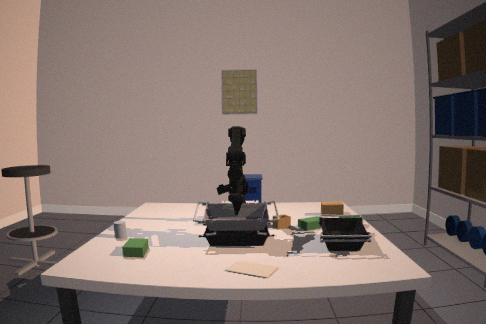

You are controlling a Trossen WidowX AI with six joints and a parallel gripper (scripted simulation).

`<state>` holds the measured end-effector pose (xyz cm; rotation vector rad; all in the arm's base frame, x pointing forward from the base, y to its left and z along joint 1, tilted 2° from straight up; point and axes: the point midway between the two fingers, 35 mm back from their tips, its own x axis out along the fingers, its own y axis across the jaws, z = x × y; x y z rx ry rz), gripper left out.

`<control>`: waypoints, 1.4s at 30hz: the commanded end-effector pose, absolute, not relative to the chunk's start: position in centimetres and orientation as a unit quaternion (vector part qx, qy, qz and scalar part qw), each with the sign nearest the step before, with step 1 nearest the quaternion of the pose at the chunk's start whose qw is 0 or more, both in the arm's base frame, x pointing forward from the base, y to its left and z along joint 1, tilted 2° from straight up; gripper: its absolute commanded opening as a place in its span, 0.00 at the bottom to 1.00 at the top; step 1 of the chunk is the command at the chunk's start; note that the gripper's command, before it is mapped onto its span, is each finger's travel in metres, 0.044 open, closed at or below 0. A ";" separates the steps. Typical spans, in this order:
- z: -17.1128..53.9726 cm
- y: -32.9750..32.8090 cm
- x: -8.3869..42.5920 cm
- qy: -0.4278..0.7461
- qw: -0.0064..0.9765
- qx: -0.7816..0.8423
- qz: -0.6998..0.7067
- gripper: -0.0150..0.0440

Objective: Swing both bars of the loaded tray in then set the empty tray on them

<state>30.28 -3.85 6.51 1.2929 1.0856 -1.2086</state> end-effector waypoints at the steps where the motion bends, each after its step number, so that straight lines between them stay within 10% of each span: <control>1: 5.8 -3.8 29.5 0.461 0.499 0.527 -0.510 0.25; 42: 5.7 -3.8 29.8 0.456 0.503 0.532 -0.506 0.25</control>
